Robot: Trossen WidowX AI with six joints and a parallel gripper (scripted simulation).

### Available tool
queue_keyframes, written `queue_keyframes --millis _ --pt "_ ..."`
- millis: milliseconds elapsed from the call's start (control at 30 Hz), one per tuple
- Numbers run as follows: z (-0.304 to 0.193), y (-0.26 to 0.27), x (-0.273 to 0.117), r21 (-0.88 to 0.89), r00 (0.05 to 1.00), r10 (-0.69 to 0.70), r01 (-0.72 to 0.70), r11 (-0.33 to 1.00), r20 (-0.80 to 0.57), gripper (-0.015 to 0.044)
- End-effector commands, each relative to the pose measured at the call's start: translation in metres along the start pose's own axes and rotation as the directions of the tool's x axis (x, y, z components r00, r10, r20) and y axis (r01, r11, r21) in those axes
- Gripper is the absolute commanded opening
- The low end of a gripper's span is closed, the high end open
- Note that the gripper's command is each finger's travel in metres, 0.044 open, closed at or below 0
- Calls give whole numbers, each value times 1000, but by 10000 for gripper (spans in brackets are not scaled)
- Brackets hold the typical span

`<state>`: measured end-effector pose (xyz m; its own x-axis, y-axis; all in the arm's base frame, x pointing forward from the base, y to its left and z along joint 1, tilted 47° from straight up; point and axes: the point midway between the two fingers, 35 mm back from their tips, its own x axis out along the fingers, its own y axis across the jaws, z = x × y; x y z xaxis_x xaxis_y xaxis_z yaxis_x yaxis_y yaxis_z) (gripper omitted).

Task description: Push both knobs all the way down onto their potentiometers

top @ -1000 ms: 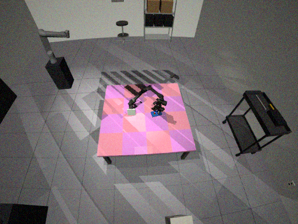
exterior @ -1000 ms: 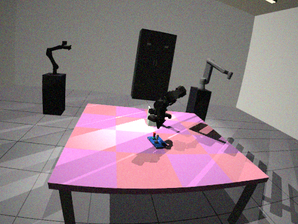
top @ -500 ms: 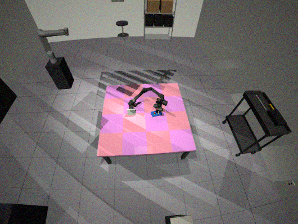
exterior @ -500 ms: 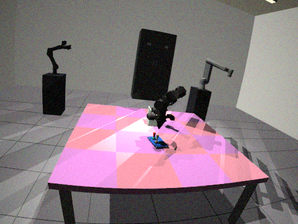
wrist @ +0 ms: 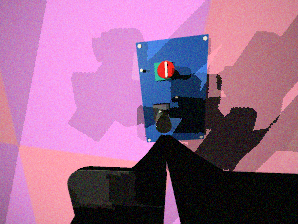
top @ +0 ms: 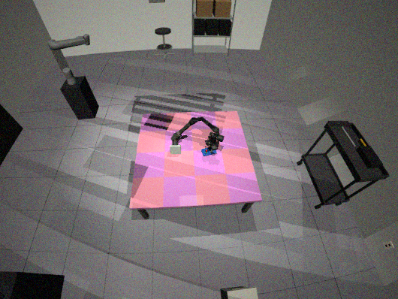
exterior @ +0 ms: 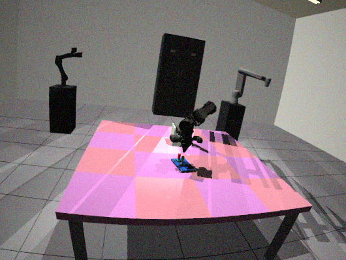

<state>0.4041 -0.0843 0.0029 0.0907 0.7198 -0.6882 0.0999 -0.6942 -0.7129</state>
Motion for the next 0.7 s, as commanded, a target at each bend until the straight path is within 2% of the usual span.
queue_keyframes --millis 0,367,667 --pt "1 0 5 9 1000 -5 5 1000 1 0" --pt "1 -1 22 9 1000 -6 6 1000 1 0" --pt "1 -1 21 9 1000 -6 6 1000 1 0"
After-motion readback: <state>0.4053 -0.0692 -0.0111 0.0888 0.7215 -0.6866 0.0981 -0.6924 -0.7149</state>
